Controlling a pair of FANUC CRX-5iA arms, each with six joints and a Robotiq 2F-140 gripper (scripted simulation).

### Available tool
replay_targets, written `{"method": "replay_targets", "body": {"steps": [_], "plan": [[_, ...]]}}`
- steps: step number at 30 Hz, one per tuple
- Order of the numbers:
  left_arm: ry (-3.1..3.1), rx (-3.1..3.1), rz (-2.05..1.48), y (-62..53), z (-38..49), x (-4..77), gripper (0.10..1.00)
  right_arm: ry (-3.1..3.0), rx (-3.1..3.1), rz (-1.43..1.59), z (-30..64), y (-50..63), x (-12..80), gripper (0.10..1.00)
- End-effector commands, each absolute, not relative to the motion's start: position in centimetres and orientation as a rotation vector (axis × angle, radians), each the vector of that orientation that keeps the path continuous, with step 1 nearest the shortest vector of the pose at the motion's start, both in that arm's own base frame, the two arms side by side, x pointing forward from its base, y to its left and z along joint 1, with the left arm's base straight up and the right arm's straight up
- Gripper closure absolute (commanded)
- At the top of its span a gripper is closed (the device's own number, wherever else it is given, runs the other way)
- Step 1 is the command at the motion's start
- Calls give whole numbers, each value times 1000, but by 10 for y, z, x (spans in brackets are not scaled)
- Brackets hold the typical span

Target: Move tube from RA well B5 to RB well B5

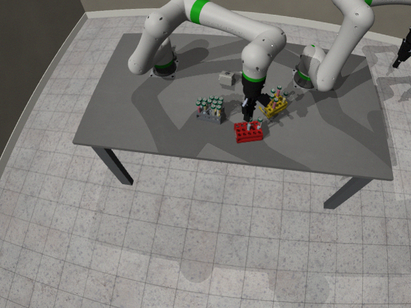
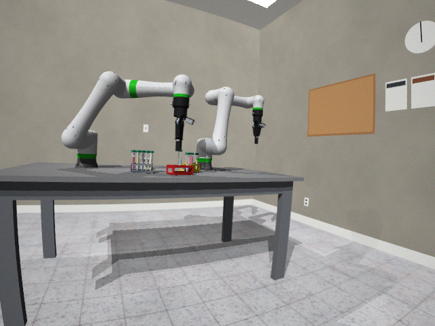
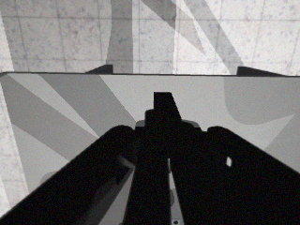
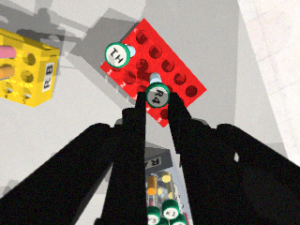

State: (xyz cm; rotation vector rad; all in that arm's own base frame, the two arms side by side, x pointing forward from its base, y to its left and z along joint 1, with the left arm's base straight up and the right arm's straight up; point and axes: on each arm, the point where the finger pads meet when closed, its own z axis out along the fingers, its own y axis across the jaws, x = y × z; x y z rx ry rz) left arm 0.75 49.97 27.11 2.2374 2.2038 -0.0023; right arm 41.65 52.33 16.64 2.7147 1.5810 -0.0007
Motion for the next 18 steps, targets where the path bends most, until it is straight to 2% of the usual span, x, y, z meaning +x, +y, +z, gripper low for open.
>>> {"method": "replay_targets", "body": {"steps": [1,18], "plan": [[2205,2238,0,500,272,8,999,1581,2715,3,167,523,417,999],[2205,2238,0,500,272,8,999,1581,2715,3,159,523,417,999]]}}
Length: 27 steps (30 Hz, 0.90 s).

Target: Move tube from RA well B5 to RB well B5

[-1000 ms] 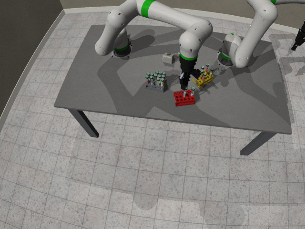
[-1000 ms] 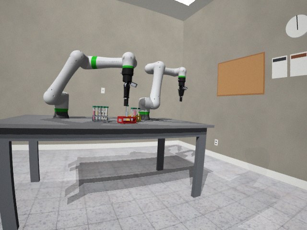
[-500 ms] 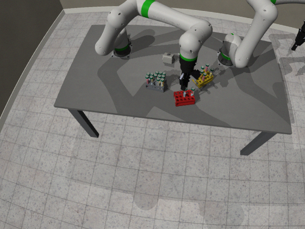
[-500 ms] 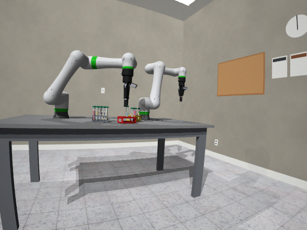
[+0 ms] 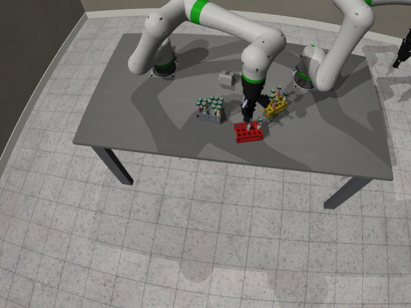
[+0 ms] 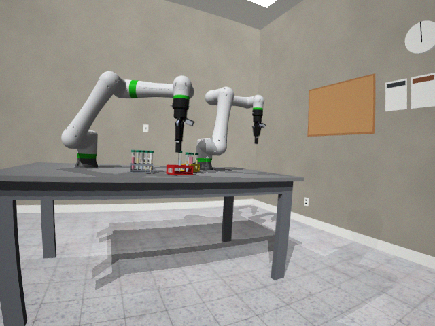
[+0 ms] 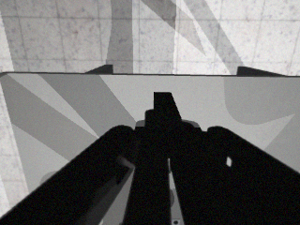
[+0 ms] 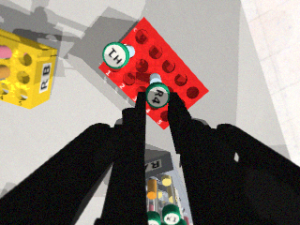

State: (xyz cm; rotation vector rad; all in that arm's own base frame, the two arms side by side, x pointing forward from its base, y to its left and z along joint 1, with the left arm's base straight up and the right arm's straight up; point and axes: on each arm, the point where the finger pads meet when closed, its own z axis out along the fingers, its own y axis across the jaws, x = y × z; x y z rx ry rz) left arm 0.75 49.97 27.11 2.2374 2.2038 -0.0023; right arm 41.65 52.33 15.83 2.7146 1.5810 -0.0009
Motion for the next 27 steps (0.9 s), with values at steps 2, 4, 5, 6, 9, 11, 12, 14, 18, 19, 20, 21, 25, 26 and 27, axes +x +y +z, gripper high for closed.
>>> {"method": "replay_targets", "body": {"steps": [2,4,5,6,9,11,12,14,18,19,20,21,25,26,27], "plan": [[2205,2238,0,500,272,8,999,1581,2715,3,158,523,417,999],[2205,2238,0,500,272,8,999,1581,2715,3,157,523,417,999],[2205,2238,0,500,272,8,999,1581,2715,3,157,523,417,999],[2205,2238,0,500,272,8,999,1581,2715,3,156,523,417,999],[2205,2238,0,500,272,8,999,1581,2715,3,156,523,417,999],[2205,2238,0,500,272,8,999,1581,2715,3,155,523,417,999],[2205,2238,0,500,272,8,999,1581,2715,3,154,523,417,999],[2205,2238,0,500,272,8,999,1581,2715,3,153,524,417,999],[2205,2238,0,500,272,8,999,1581,2715,3,153,523,417,999],[2205,2238,0,500,272,8,999,1581,2715,3,152,523,417,999],[2205,2238,0,500,272,8,999,1581,2715,3,152,523,417,999],[2205,2238,0,500,272,8,999,1581,2715,3,152,523,417,999],[2205,2238,0,500,272,8,999,1581,2715,3,152,523,417,999],[2205,2238,0,500,272,8,999,1581,2715,3,152,523,417,999],[2205,2238,0,500,272,8,999,1581,2715,3,152,523,417,999]]}}
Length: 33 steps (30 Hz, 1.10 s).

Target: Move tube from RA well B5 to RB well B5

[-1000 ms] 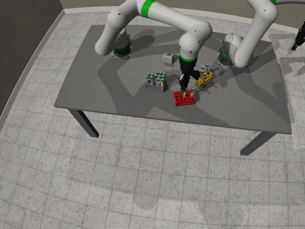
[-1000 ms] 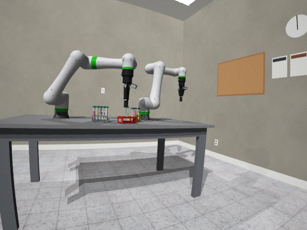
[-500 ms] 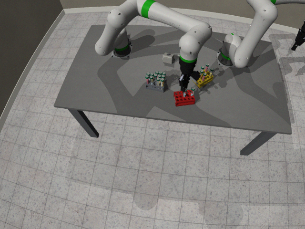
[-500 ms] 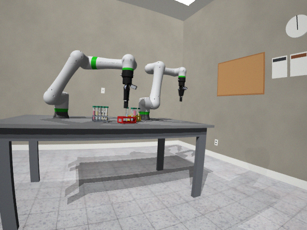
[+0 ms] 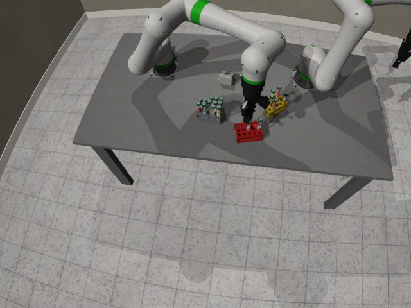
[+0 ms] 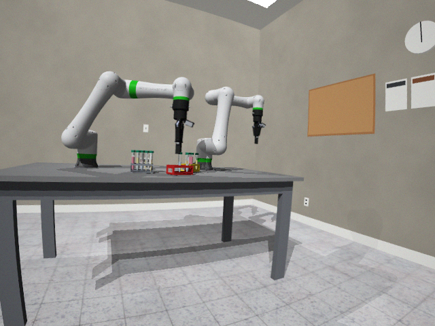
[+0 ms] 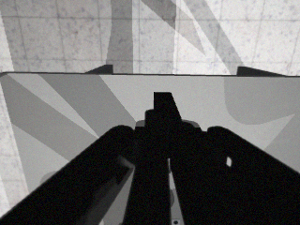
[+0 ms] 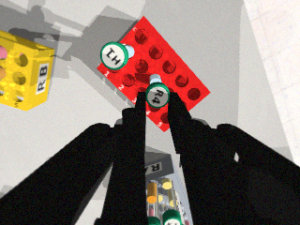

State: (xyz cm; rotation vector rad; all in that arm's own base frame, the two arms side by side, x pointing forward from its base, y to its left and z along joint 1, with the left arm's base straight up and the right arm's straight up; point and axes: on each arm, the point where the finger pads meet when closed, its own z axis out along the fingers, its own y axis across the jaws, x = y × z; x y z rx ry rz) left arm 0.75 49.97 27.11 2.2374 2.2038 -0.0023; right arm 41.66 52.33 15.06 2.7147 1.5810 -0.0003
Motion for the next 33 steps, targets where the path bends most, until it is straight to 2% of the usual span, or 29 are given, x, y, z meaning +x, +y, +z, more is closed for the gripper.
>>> {"method": "replay_targets", "body": {"steps": [1,5,6,17,18,33], "plan": [[2205,2238,0,500,272,8,999,1581,2715,3,152,523,417,999],[2205,2238,0,500,272,8,999,1581,2715,3,152,523,417,999],[2205,2238,0,500,272,8,999,1581,2715,3,152,523,417,866],[2205,2238,0,500,272,8,999,1581,2715,3,152,523,417,866],[2205,2238,0,500,272,8,999,1581,2715,3,152,523,417,816],[2205,2238,0,500,272,8,999,1581,2715,3,152,523,417,816]]}}
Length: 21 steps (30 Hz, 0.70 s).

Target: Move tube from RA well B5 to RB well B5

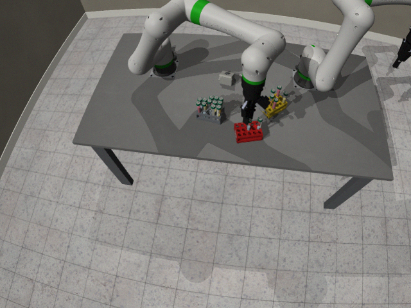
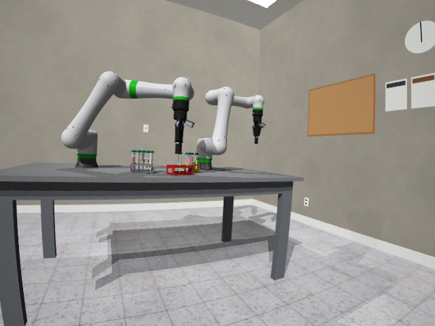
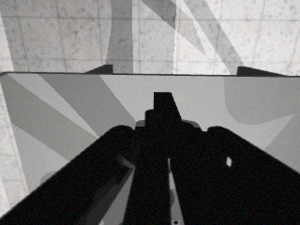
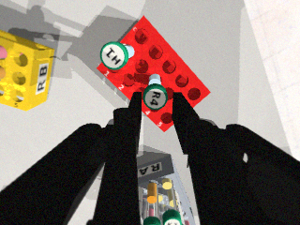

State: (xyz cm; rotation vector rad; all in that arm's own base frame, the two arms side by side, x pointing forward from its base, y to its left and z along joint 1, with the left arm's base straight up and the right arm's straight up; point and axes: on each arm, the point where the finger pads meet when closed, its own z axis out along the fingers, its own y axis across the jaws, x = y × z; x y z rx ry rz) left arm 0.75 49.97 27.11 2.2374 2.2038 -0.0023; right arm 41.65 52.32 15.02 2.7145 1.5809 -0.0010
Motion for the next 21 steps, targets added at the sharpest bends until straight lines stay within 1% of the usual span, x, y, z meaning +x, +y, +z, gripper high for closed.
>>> {"method": "replay_targets", "body": {"steps": [1,21], "plan": [[2205,2238,0,500,272,8,999,1581,2715,3,152,523,417,816],[2205,2238,0,500,272,8,999,1581,2715,3,197,523,417,816]]}}
